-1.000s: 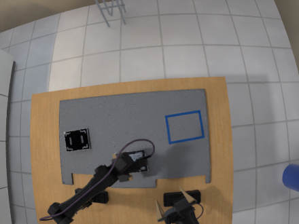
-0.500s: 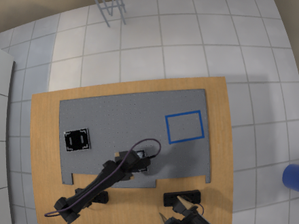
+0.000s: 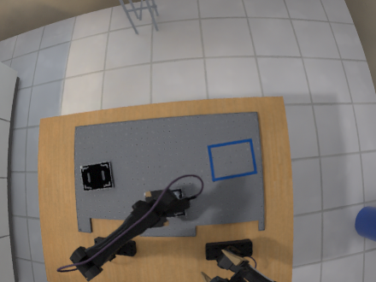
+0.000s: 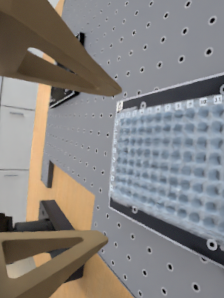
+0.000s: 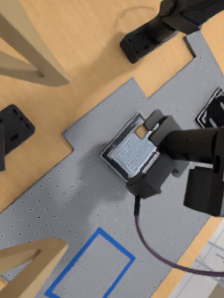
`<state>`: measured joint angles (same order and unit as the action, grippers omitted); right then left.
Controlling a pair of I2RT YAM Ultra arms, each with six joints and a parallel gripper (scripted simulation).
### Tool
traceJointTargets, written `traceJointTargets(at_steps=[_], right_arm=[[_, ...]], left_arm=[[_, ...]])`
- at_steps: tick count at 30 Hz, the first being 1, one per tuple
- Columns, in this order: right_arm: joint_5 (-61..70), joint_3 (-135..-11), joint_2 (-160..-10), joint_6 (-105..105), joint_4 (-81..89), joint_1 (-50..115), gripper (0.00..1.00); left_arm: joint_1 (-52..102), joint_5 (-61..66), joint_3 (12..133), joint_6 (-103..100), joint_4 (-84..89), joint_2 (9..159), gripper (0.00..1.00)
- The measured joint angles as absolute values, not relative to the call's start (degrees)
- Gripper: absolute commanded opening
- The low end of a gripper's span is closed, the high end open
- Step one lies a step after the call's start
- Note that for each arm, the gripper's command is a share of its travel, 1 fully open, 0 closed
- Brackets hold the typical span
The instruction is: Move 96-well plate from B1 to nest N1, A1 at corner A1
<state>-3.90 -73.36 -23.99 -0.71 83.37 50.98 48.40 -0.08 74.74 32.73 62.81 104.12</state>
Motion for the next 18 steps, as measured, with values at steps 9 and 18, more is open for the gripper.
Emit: traceJointTargets(at_steps=[9, 18], right_arm=[[-3.9, -73.4, -24.0, -0.8, 83.4, 51.0, 1.00], [-3.9, -73.4, -24.0, -0.8, 83.4, 51.0, 1.00]], left_arm=[[48.4, -0.1, 75.6, 32.7, 61.5, 106.5, 1.00], [48.4, -0.1, 75.6, 32.7, 59.1, 107.5, 1.00]])
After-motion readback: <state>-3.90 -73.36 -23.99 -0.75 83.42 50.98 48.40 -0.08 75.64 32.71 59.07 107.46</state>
